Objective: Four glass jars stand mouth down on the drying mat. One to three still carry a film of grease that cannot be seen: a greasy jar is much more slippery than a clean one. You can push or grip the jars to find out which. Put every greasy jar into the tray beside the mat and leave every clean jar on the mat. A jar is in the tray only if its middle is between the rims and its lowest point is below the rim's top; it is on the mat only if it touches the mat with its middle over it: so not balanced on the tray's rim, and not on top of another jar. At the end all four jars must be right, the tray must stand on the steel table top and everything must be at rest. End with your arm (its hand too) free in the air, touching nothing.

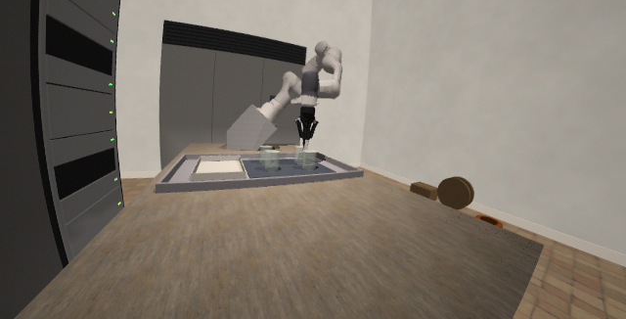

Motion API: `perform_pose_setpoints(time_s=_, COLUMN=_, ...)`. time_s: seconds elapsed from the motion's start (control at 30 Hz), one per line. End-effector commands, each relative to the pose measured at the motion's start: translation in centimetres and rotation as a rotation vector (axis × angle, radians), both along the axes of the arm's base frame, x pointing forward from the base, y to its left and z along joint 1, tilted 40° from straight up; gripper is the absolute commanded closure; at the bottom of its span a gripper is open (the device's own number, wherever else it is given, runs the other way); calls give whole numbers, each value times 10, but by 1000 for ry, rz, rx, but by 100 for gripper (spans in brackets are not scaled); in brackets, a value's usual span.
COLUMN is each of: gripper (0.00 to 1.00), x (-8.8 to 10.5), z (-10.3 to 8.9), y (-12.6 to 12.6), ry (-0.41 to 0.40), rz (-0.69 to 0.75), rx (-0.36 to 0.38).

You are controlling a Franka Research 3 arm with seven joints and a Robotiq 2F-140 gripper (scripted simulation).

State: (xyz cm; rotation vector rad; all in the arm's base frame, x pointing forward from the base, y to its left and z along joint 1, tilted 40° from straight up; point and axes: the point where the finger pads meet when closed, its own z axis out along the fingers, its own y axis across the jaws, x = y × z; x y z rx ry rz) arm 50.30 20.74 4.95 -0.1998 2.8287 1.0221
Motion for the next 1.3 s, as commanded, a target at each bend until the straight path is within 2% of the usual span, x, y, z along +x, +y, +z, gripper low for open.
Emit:
perform_pose_setpoints(time_s=0.0, gripper=100, x=0, z=0, y=1, ry=-7, rz=5, rx=-2)
perform_pose_setpoints(time_s=1.27, gripper=100, x=-5, z=0, y=0, ry=-7, rz=5, rx=-2)
